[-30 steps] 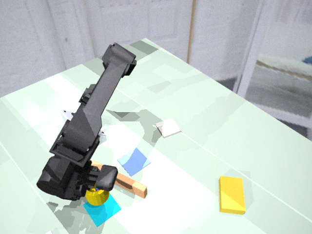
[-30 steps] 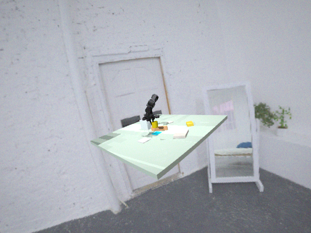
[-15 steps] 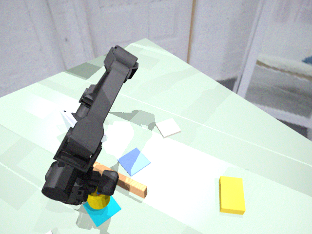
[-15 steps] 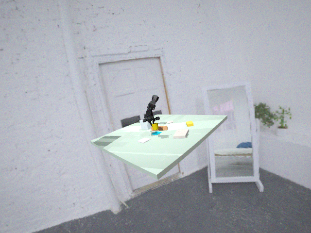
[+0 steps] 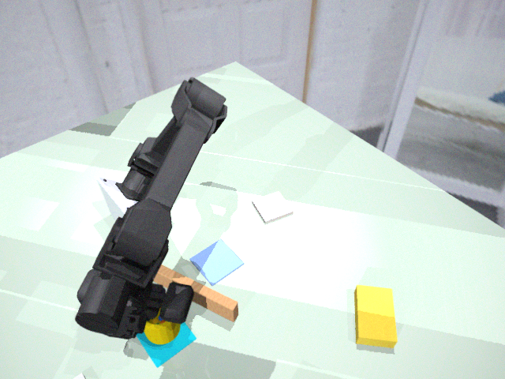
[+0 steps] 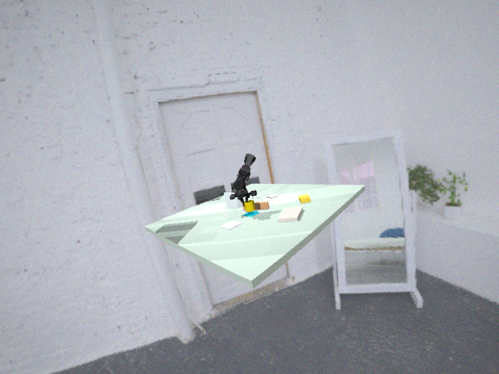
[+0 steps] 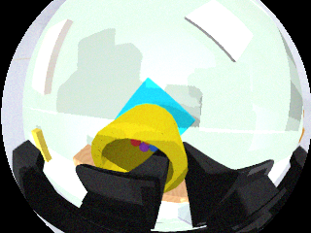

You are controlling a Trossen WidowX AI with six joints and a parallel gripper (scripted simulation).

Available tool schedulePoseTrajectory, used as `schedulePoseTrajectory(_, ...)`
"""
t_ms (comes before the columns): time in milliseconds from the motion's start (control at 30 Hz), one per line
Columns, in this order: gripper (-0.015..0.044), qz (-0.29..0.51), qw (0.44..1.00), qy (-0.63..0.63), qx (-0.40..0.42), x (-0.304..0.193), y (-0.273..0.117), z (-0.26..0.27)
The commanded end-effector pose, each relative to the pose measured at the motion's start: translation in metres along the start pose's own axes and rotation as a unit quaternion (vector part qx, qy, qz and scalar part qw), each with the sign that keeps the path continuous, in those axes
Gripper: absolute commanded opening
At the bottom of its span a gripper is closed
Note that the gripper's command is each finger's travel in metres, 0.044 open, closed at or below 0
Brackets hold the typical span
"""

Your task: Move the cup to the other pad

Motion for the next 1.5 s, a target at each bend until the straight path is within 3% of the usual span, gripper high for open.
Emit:
schedulePoseTrajectory(0, 0.0000, 0.005, 1.000, 0.005, 0.001, -0.001, 0.009, -0.002)
schedulePoseTrajectory(767, 0.0000, 0.002, 1.000, 0.001, 0.000, -0.001, 0.015, -0.001)
schedulePoseTrajectory(967, 0.0146, 0.002, 1.000, 0.001, 0.000, -0.001, 0.015, -0.001)
schedulePoseTrajectory(1467, 0.0146, 0.002, 1.000, 0.002, 0.000, 0.000, 0.004, -0.001)
Point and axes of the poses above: the point midway between the two fingers, 35 mm back from their tips, its own y axis out along the fingers, its own z axis across the jaws, x = y × z, the point moved 7 cm from there along -y, back along the fingers, and after that the axes turned 15 degrees about y, right-handed, at the moved point
